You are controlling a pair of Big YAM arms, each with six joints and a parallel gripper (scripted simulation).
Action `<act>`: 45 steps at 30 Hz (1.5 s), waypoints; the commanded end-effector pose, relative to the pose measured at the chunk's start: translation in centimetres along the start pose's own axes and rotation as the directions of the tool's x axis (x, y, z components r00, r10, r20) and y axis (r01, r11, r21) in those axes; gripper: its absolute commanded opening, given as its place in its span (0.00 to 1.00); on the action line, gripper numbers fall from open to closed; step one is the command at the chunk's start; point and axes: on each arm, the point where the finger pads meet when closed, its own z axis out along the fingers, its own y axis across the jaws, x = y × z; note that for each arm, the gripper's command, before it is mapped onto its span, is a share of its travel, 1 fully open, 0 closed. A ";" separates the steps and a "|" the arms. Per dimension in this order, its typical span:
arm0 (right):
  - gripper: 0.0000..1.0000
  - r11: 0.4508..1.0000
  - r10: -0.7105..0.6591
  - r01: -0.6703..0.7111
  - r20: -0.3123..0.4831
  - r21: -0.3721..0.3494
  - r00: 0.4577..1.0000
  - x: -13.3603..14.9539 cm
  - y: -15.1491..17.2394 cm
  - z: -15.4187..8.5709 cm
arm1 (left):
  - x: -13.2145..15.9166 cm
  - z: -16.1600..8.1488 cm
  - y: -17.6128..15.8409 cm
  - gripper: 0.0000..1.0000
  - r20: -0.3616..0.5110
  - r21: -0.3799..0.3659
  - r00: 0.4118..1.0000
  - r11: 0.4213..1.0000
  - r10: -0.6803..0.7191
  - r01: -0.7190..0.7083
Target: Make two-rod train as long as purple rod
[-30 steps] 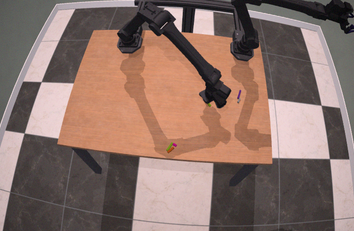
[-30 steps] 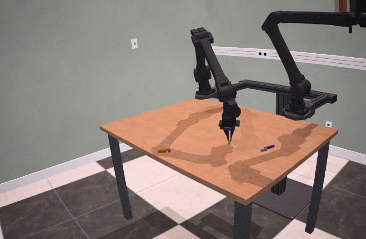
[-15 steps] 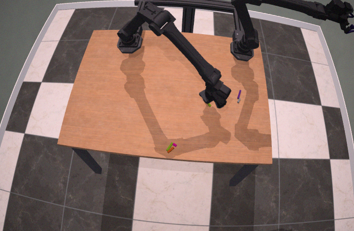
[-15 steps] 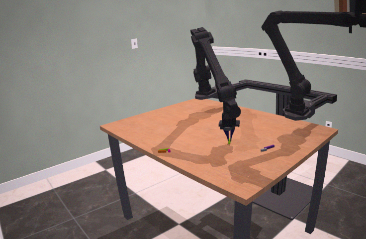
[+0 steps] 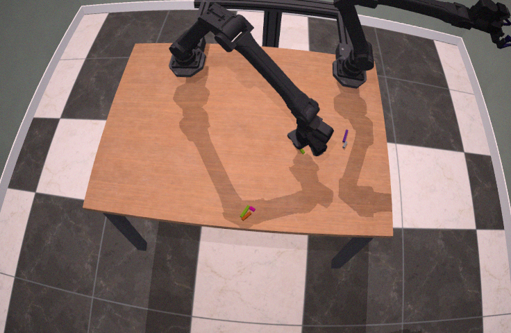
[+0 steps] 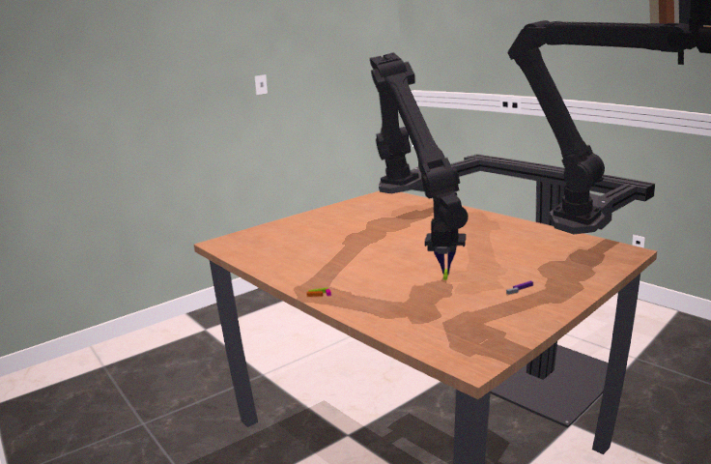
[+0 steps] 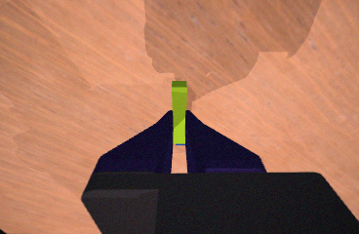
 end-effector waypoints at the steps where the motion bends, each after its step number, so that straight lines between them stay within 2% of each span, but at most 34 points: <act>1: 0.04 1.000 0.008 -0.007 0.039 -0.011 0.999 -1.6 -0.1 -0.9 | -1.6 -0.5 0.7 1.00 0.044 -0.016 0.999 1.000 -0.014 0.015; 22: 0.04 1.000 0.004 -0.003 0.049 -0.015 0.999 -2.7 0.1 -1.2 | -1.6 -0.5 0.7 1.00 0.044 -0.016 0.999 1.000 -0.014 0.015; 45: 0.04 1.000 0.004 -0.004 0.041 -0.012 0.999 -2.3 0.0 -0.9 | -1.6 -0.5 0.7 1.00 0.044 -0.016 0.999 1.000 -0.014 0.015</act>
